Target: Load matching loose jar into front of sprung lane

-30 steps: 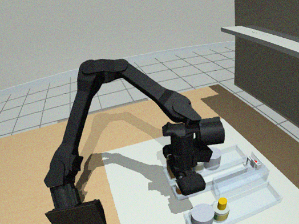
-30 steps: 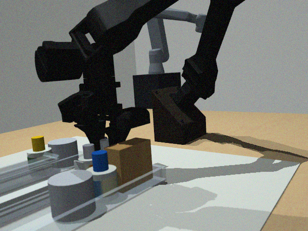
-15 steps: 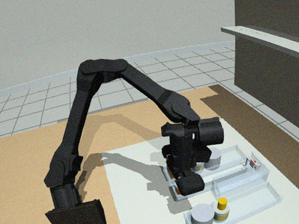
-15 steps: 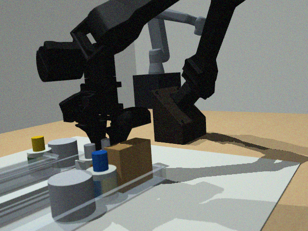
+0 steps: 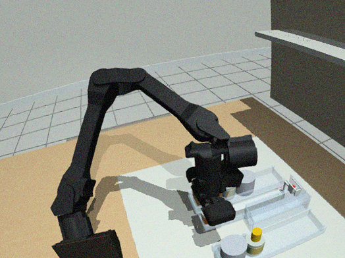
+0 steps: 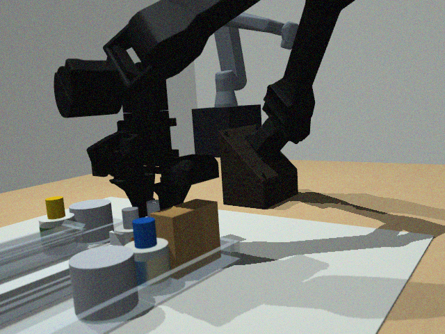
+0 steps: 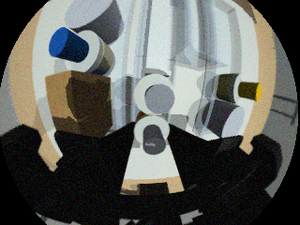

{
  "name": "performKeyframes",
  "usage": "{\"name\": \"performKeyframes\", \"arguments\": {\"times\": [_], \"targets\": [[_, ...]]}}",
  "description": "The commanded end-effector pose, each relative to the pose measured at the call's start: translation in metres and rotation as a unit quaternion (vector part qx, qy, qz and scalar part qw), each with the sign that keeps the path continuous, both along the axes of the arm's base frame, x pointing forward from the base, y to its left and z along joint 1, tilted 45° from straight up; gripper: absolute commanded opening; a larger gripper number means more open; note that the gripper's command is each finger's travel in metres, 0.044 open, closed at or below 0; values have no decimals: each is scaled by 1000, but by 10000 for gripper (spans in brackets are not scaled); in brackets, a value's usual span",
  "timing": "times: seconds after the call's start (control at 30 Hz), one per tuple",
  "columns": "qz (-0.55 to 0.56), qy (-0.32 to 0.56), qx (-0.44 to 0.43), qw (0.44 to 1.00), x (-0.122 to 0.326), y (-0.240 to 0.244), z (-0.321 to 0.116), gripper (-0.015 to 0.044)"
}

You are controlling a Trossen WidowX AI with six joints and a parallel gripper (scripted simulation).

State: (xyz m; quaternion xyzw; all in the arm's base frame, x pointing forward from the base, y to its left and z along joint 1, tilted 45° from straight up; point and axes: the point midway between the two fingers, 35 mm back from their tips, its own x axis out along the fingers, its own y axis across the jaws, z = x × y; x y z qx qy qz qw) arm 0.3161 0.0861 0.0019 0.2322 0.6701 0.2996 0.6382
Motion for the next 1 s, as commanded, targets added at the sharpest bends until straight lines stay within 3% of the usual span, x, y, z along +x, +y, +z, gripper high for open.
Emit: {"name": "performKeyframes", "arguments": {"times": [0.0,0.1,0.47,0.97], "targets": [[1,-1,1,1000,-1,0,0,0],[1,-1,1,1000,-1,0,0,0],[1,-1,1,1000,0,0,0,289],[1,-1,0,1000,1,-14,14,292]]}}
